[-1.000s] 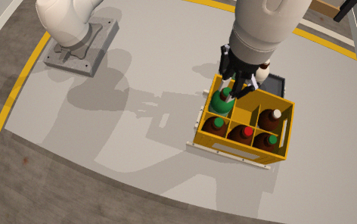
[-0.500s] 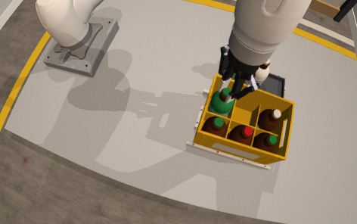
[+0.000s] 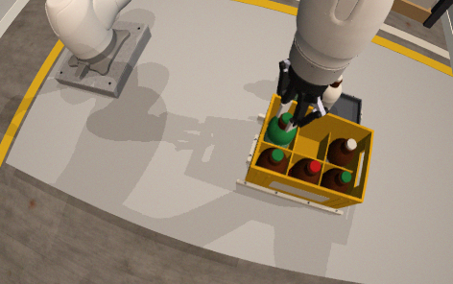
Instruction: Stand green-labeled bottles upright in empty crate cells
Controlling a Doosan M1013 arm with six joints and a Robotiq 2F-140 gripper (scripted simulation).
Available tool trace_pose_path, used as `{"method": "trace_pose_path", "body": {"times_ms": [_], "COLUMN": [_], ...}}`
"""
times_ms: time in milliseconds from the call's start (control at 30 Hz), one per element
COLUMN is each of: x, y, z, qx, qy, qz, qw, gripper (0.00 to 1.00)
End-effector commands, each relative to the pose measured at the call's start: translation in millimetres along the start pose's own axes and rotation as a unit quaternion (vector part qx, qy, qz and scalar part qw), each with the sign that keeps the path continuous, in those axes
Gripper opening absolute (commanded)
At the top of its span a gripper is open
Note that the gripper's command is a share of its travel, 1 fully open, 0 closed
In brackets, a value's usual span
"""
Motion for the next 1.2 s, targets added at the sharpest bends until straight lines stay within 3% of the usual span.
{"method": "trace_pose_path", "body": {"times_ms": [0,1167], "x": [-1.3,-1.4], "y": [-2.8,-3.2], "z": [5.4,12.0], "qx": [0.003,0.003], "qy": [0.0,0.0], "qz": [-0.003,-0.003], "qw": [1.0,1.0], "gripper": [0.0,0.0]}}
Point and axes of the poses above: the point where the finger pads meet when closed, its own z axis out along the fingers, its own x axis across the jaws, y = z × x, the point moved 8 cm from there along -z, back along the fingers, and after that the axes turned 4 degrees about -z, right-handed, at the moved point
